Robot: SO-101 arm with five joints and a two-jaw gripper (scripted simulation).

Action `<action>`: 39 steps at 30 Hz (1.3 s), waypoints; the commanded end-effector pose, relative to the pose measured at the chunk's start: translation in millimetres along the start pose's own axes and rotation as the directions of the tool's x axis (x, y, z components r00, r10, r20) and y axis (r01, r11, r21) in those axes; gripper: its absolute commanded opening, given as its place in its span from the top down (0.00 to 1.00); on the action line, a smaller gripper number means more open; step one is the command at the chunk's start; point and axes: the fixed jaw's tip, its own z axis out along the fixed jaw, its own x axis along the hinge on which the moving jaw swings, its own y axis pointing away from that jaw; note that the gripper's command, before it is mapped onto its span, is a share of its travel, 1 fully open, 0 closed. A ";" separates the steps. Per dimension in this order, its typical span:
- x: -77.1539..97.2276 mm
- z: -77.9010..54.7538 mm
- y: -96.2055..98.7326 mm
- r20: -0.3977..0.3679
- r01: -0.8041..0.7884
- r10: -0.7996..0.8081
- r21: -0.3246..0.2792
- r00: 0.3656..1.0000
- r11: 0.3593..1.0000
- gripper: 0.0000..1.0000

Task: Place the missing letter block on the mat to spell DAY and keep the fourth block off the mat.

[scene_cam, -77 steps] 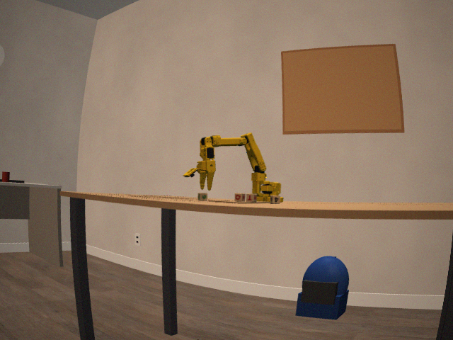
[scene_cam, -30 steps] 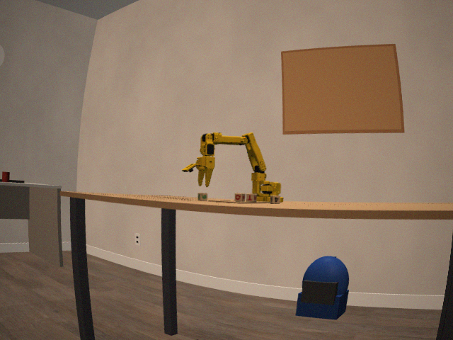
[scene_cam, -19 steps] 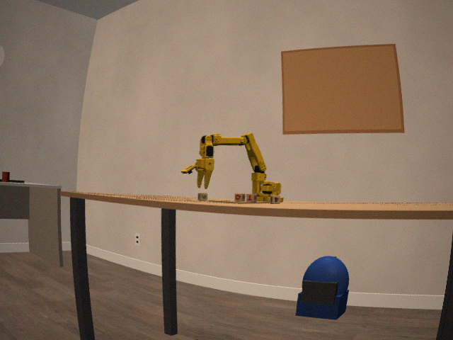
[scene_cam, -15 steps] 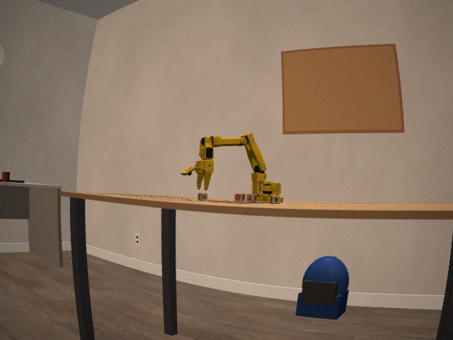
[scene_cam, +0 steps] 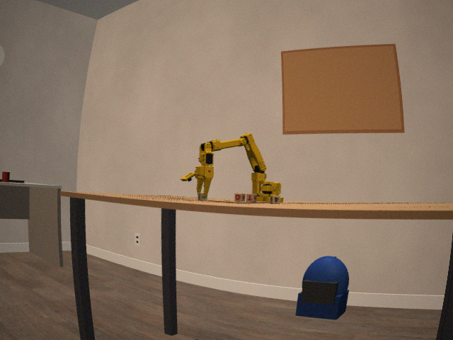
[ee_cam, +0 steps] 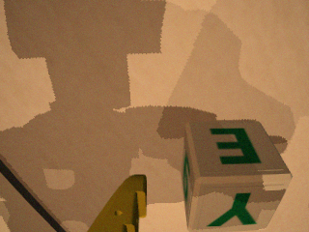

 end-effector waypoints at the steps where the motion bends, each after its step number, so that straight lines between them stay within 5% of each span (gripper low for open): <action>1: -11.5 -15.7 -2.1 0.110 0.000 -0.001 0.006 0.994 1.000 0.68; 39: -11.5 -14.0 -3.2 0.110 0.000 -0.001 0.006 0.994 1.000 0.70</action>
